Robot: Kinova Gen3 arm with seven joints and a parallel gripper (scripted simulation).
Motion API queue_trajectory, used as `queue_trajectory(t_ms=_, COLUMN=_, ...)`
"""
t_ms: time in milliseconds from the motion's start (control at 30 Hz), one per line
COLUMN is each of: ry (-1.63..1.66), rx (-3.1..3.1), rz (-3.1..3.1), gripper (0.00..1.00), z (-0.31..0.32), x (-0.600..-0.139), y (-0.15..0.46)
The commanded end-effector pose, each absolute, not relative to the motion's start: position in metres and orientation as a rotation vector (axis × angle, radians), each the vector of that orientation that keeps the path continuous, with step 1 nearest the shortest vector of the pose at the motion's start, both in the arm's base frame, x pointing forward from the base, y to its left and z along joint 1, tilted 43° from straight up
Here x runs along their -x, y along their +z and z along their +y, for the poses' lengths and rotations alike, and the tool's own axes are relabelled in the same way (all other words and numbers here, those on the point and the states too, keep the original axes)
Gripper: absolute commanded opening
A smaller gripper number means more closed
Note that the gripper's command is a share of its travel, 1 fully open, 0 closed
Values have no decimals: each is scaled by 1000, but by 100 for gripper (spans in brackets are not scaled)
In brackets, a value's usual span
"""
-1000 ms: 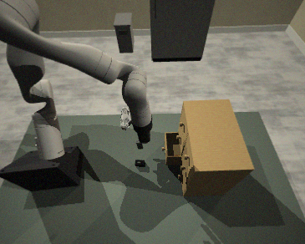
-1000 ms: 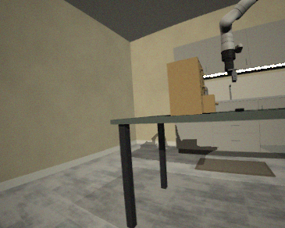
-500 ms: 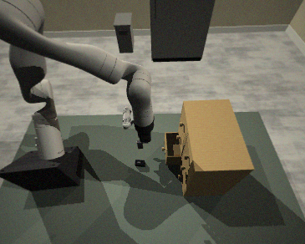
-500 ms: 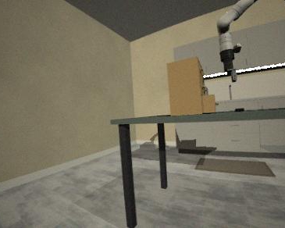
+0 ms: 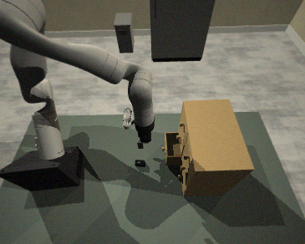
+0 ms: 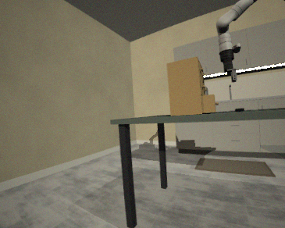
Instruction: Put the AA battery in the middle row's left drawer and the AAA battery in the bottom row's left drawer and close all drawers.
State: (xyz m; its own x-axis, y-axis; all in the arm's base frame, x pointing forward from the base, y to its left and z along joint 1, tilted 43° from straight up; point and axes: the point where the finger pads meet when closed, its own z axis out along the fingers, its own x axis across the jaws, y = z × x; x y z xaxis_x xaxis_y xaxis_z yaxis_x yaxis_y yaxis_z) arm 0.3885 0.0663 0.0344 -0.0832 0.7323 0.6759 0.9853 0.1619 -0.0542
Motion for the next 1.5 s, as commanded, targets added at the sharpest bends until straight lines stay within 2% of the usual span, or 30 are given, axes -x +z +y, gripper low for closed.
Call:
queue_trajectory(t_ms=0, ry=-576, rx=1627, rz=-1875, gripper=100, z=66, x=-389, y=35)
queue_trajectory(t_ms=867, ry=-576, rx=1627, rz=-1875, gripper=100, z=66, x=-389, y=35)
queue_trajectory(t_ms=967, ry=-578, rx=1626, rz=-1875, gripper=100, z=61, x=-372, y=45)
queue_trajectory(t_ms=1167, ry=-574, rx=1627, rz=-1875, gripper=100, z=48, x=-303, y=77)
queue_trajectory(t_ms=1467, ry=-576, rx=1629, rz=-1875, gripper=100, z=48, x=-300, y=78)
